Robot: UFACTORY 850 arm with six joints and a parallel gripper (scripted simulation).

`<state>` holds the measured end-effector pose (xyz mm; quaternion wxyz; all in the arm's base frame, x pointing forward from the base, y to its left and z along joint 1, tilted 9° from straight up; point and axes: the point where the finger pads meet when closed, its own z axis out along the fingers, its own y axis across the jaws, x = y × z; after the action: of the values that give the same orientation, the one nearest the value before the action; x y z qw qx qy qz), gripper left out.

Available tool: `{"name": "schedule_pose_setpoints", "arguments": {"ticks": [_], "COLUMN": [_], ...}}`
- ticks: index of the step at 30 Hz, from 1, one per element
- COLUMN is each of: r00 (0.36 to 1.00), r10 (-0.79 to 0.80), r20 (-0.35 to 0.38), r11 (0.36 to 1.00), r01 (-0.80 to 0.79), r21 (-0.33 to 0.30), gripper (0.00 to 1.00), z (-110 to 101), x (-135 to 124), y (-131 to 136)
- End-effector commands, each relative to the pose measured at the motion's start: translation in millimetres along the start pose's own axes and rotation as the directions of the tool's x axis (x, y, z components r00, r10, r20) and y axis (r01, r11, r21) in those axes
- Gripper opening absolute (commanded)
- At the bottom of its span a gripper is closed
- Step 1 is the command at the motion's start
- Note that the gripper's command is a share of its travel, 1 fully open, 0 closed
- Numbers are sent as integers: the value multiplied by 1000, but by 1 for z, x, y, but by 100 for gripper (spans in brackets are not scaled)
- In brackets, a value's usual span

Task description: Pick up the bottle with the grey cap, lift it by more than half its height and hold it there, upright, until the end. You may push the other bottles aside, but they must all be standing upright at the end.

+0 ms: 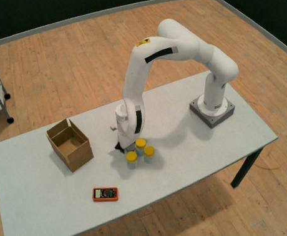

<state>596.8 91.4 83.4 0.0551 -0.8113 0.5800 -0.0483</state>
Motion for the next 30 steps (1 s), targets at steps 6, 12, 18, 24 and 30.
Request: {"name": "schedule_pose_setpoints", "arguments": {"ticks": [6,12,18,24,30], "r00": [1000,1000,1000,1000,1000], "r10": [0,0,0,0,0], "r20": [0,0,0,0,0], "r11": [1000,1000,1000,1000,1000], "r01": [0,0,0,0,0], "r21": [2,2,2,2,2], "gripper": [79,79,79,79,79], "z": [1,0,0,1,1], "x": [0,0,-3,-7,-12], "y": [-1,-1,-1,-1,-1]}}
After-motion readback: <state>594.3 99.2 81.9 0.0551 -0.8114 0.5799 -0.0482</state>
